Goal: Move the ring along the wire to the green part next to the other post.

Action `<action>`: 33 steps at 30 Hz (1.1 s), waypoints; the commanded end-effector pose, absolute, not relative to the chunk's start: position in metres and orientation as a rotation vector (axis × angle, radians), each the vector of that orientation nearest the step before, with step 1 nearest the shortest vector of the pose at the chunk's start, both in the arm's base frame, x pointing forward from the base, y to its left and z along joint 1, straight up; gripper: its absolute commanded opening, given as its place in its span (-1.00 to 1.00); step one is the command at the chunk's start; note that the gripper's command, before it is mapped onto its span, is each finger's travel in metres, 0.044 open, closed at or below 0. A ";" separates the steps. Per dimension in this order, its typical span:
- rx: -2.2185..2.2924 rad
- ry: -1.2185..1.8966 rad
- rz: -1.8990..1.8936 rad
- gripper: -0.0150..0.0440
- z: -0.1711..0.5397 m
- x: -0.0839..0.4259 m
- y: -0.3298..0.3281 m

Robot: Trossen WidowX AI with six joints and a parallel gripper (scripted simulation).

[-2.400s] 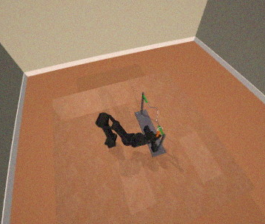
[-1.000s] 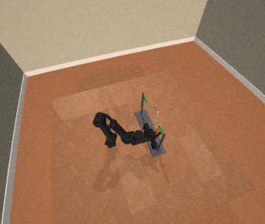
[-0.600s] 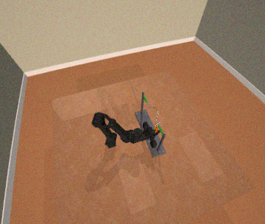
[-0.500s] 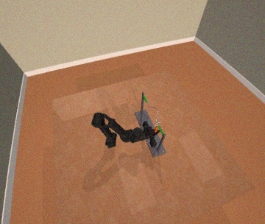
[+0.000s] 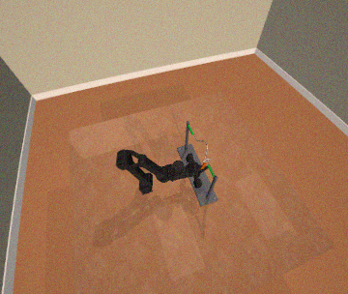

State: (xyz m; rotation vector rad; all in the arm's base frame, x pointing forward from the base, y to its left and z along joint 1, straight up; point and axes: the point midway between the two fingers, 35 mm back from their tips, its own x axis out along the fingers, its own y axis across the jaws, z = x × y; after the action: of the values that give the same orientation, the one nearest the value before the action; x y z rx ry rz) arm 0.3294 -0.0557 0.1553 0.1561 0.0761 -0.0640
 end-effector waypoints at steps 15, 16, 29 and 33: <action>0.502 0.266 -0.149 -1.00 0.173 0.314 -0.004; 0.529 0.280 -0.153 -1.00 0.176 0.313 0.000; 0.857 0.427 -0.182 -1.00 0.214 0.307 0.041; 0.904 0.426 -0.193 -1.00 0.222 0.309 0.047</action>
State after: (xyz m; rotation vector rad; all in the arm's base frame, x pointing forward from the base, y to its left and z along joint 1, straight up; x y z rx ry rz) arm 0.3081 0.0416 0.2143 0.8520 0.4203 -0.1746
